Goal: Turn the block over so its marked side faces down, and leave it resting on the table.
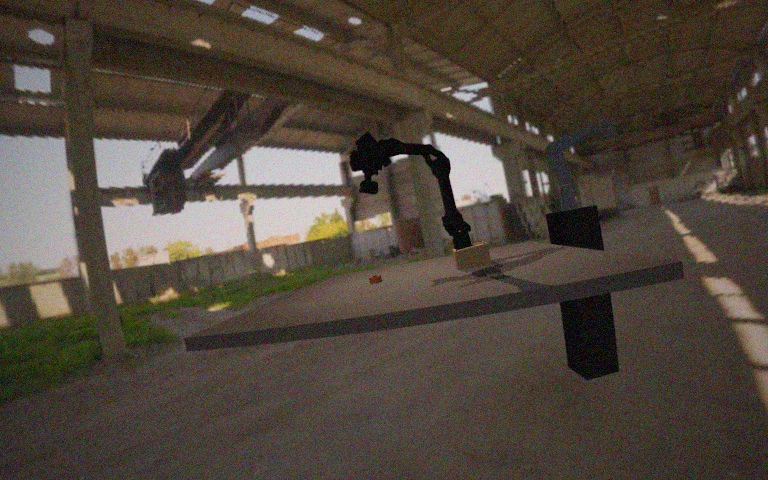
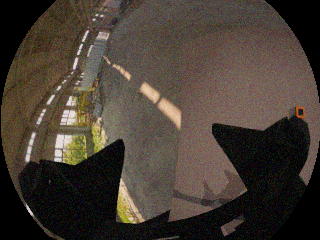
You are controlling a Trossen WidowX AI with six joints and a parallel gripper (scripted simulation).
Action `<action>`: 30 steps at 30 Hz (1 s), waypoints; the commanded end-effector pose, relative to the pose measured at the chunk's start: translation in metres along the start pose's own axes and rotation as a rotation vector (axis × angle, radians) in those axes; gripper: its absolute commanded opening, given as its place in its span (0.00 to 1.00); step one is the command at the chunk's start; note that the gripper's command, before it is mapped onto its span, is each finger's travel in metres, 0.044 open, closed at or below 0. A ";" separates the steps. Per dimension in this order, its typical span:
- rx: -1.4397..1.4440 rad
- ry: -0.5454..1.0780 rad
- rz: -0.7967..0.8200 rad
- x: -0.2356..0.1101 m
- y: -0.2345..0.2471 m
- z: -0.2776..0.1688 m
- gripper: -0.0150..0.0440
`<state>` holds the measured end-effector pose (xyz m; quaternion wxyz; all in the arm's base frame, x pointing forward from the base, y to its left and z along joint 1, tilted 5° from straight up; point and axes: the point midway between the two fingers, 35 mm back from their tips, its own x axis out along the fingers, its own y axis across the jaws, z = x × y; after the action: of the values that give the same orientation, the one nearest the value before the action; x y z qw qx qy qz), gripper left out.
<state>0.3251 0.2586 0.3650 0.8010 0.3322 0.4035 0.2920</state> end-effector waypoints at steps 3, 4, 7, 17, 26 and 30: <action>-0.010 -0.014 -0.248 0.017 -0.092 0.028 1.00; -0.014 -0.011 -0.295 0.018 -0.110 0.032 1.00; -0.022 0.010 -0.431 0.016 -0.163 0.042 1.00; -0.007 0.213 -0.818 -0.028 -0.330 0.040 1.00; 0.030 0.397 -0.957 -0.062 -0.404 0.025 1.00; 0.029 0.397 -0.957 -0.052 -0.424 0.015 1.00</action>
<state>0.3972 -0.0417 0.0867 0.7516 0.0659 0.6537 -0.0577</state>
